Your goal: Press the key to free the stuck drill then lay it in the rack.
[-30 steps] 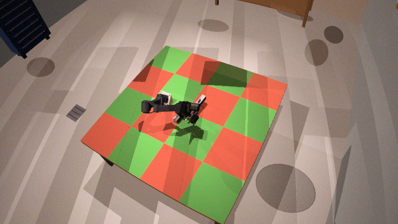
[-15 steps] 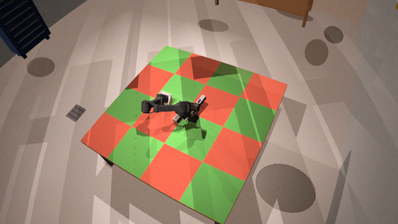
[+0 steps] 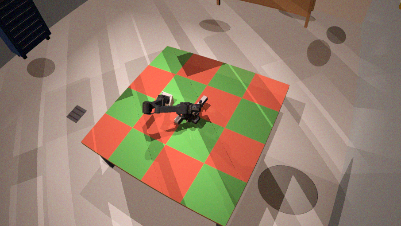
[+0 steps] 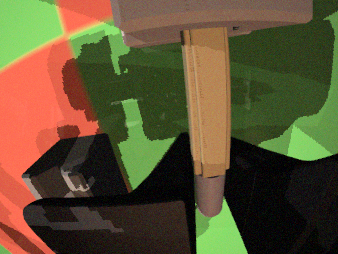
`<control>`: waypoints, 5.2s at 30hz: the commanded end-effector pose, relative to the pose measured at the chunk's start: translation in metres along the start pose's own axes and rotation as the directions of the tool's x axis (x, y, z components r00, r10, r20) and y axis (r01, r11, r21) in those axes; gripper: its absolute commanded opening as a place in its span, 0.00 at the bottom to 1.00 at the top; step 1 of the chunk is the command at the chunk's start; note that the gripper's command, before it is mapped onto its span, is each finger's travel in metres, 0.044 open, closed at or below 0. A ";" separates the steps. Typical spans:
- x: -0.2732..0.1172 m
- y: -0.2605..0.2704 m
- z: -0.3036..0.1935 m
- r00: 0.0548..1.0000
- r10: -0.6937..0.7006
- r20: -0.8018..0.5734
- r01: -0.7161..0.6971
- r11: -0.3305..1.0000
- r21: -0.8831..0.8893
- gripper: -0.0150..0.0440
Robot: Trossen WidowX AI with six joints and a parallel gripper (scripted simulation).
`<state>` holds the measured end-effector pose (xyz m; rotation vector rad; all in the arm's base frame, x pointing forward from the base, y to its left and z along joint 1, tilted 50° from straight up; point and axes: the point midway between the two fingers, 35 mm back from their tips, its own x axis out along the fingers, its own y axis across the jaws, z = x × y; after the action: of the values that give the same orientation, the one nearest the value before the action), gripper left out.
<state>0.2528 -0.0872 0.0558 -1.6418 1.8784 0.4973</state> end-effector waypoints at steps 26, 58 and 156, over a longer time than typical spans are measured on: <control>-0.001 0.001 -0.005 1.000 0.001 0.004 -0.001 1.000 0.000 0.25; -0.003 -0.001 -0.049 1.000 0.001 0.002 -0.001 1.000 0.000 0.25; -0.029 0.010 -0.062 1.000 0.002 0.003 -0.002 1.000 -0.001 0.25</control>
<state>0.2316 -0.1038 0.1187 -1.6444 1.8889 0.5081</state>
